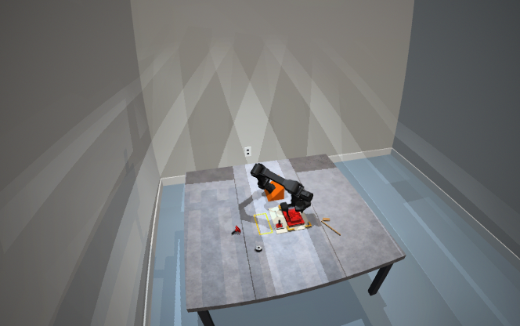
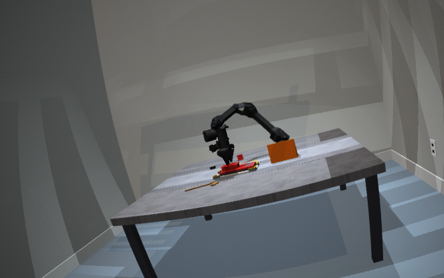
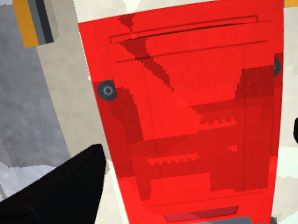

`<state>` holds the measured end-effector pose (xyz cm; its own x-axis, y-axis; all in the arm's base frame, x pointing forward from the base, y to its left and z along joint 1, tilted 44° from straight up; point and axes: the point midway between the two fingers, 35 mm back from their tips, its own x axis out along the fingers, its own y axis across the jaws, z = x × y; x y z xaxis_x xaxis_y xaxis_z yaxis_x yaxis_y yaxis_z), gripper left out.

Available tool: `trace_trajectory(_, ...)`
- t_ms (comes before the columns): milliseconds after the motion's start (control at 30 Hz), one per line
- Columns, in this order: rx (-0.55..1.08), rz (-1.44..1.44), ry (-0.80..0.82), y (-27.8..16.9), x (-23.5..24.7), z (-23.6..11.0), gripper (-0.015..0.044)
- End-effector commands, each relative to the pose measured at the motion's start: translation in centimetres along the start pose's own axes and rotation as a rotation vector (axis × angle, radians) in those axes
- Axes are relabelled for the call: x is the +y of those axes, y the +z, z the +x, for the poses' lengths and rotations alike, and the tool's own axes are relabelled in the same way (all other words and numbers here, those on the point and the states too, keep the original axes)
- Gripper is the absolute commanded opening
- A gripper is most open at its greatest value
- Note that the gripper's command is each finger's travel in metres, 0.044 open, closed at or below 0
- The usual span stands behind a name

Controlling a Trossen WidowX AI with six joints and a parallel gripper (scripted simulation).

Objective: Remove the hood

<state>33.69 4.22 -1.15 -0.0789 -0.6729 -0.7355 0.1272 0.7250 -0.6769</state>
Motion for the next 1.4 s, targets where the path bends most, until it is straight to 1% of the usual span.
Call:
trace_trajectory(0,0.003,-0.007,-0.006,-0.1,-0.1,0.3,0.044)
trace_trajectory(1367,0.003,-0.007,-0.006,-0.1,-0.1,2.3,0.044)
